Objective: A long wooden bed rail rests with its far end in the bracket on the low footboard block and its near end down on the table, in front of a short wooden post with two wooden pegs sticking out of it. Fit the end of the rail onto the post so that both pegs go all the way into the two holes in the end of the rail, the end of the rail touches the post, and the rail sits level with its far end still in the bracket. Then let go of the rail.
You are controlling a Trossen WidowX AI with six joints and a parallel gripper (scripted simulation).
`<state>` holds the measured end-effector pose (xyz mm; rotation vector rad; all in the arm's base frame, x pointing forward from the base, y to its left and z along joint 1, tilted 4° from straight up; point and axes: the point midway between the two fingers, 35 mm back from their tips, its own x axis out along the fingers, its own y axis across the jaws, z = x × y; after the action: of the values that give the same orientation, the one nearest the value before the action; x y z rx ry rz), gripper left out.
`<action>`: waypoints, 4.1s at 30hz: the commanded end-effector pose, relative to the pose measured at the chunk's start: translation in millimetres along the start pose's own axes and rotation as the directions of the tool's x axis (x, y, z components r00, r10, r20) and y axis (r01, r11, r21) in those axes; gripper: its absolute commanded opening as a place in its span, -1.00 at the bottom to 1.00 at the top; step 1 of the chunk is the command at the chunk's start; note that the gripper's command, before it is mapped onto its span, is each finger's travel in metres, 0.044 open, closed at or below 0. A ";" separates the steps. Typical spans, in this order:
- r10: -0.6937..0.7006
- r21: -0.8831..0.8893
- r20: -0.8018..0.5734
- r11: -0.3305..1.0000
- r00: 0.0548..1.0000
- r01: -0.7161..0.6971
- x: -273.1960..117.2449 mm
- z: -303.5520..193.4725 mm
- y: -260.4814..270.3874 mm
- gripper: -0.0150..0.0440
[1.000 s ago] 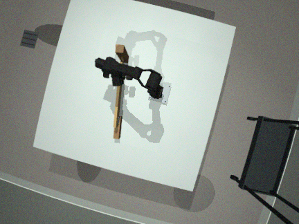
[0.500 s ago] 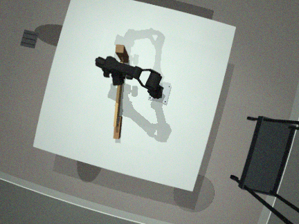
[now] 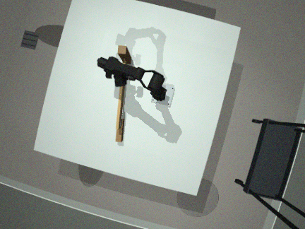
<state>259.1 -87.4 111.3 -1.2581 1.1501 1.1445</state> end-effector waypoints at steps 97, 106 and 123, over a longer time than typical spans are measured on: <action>-0.013 -0.006 -0.007 1.000 1.000 0.013 -5.5 -9.0 -4.1 -0.49; -0.013 -0.006 -0.007 1.000 1.000 0.013 -4.5 -9.3 -3.3 -0.49; -0.013 -0.006 -0.008 1.000 1.000 0.013 -2.6 -14.1 -2.4 -0.49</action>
<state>261.2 -98.0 114.4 -1.2664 1.1423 1.1407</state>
